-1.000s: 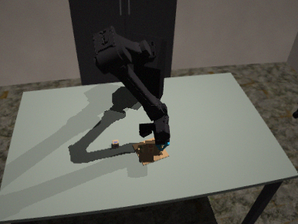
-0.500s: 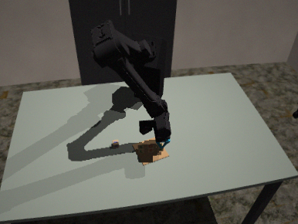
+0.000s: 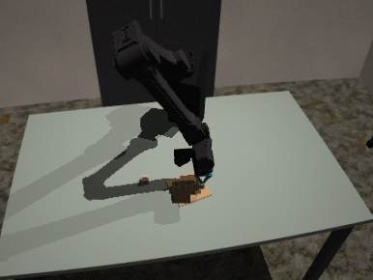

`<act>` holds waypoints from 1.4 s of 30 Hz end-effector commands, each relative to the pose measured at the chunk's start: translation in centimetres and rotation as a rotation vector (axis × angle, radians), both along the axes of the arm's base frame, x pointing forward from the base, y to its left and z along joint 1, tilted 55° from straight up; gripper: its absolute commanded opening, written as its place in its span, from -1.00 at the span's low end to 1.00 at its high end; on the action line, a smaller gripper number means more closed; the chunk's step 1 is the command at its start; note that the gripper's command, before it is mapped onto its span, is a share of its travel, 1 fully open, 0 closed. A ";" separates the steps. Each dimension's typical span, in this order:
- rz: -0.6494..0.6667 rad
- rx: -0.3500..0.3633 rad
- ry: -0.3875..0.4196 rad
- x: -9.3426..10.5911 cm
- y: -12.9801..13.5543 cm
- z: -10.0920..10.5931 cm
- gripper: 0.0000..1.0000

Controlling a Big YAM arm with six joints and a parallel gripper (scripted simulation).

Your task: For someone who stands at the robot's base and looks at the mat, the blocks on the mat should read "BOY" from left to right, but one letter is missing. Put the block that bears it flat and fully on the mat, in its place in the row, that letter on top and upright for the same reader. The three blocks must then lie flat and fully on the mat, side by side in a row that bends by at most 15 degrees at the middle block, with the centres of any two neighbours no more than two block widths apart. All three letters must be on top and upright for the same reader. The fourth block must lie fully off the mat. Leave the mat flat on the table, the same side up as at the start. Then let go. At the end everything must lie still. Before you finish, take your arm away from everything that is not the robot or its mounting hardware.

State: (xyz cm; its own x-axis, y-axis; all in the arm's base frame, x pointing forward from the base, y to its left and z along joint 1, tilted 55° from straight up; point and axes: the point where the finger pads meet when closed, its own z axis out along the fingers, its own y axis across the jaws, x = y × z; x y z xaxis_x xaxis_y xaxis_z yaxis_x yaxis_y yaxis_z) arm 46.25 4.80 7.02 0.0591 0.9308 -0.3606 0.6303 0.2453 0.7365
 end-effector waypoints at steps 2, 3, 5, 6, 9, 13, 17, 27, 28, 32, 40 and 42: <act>-0.001 0.006 -0.011 -0.5 0.2 0.8 0.16; 0.000 0.006 -0.012 -0.5 0.2 0.8 0.16; 0.000 0.006 -0.013 -0.4 0.2 0.8 0.16; 0.000 0.006 -0.013 -0.5 0.2 0.8 0.16; 0.001 0.006 -0.011 -0.5 0.2 0.8 0.16; 0.007 0.007 -0.007 -1.0 0.6 0.7 0.16; 0.006 0.006 -0.008 -1.5 0.8 1.1 0.16; 0.006 0.007 -0.010 -3.0 1.4 2.4 0.16; 0.006 0.008 -0.011 -3.2 1.4 2.5 0.16; 0.006 0.008 -0.012 -3.8 1.6 3.0 0.16; -0.005 0.005 -0.008 -3.8 1.2 3.2 1.00; -0.005 0.005 -0.008 -3.8 1.2 3.2 1.00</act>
State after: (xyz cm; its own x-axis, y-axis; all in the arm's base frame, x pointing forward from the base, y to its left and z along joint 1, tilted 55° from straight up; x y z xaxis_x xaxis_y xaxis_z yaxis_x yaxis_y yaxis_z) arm 42.74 6.05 9.83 0.0609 0.9312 -0.3594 0.6273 0.2443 0.7394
